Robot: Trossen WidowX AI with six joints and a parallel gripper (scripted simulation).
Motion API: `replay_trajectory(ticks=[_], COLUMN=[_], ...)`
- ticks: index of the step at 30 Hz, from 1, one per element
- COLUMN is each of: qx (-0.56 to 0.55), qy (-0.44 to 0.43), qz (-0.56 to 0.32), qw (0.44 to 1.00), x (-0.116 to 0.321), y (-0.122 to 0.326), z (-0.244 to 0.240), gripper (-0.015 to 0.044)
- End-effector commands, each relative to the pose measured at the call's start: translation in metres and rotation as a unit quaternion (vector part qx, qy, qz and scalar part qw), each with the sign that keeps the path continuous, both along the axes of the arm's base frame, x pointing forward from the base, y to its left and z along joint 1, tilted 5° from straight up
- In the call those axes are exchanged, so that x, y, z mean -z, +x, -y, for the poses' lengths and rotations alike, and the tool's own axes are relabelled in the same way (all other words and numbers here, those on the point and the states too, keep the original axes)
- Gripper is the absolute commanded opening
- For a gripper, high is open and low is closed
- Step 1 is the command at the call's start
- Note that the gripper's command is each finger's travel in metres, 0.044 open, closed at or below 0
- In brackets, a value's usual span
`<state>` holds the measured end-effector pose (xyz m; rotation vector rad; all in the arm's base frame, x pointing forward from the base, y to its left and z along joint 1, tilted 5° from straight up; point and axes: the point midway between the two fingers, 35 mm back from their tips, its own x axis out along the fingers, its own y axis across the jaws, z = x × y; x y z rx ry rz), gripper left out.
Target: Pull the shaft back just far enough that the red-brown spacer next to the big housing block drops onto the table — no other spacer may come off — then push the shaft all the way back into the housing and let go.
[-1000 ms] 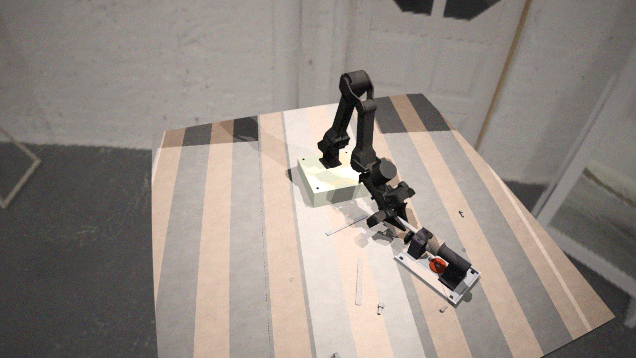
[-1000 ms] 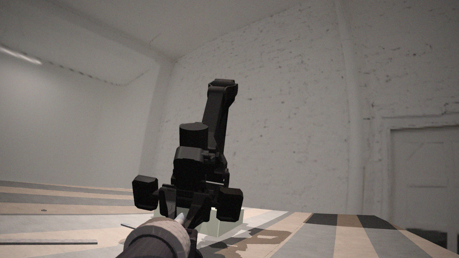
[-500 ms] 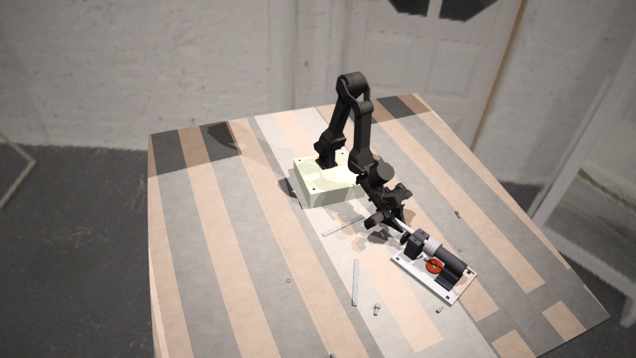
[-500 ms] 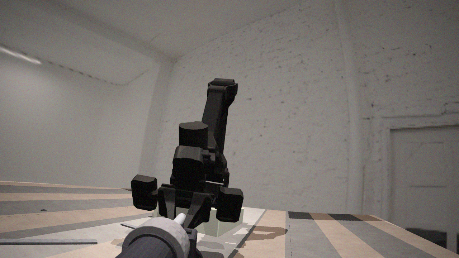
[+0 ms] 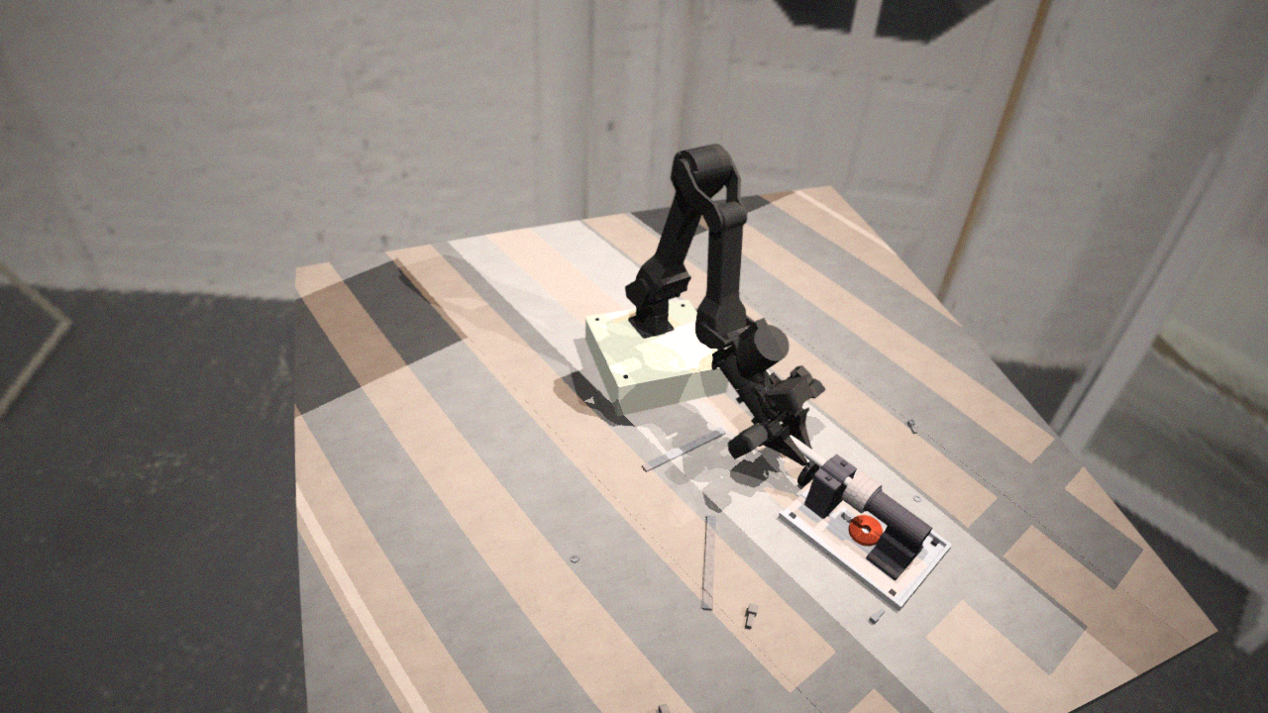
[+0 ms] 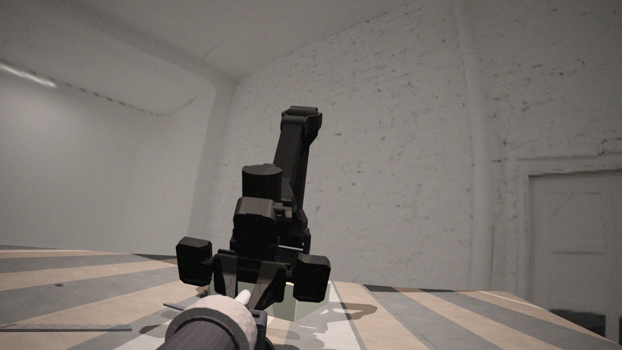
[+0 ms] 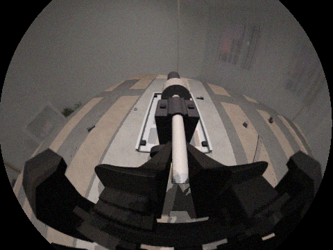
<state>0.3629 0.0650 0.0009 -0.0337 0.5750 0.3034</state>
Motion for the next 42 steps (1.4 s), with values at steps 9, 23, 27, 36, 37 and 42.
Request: replay_trajectory(ticks=[9,23,27,36,37,42], qx=[0.000,0.000,0.000,0.000,0.000,0.000], qy=[0.002,0.002,0.002,0.002,0.002,0.002], qz=[0.002,0.002,0.002,0.002,0.002,0.002], qw=[1.000,1.000,1.000,1.000,1.000,1.000], x=[-0.001,-0.001,-0.001,-0.001,-0.001,-0.001], y=[0.006,0.010,0.011,0.014,0.014,0.016], z=[-0.002,-0.003,-0.004,-0.004,-0.004,-0.005], gripper=[0.0000,0.0000,0.0000,0.0000,0.0000,0.0000])
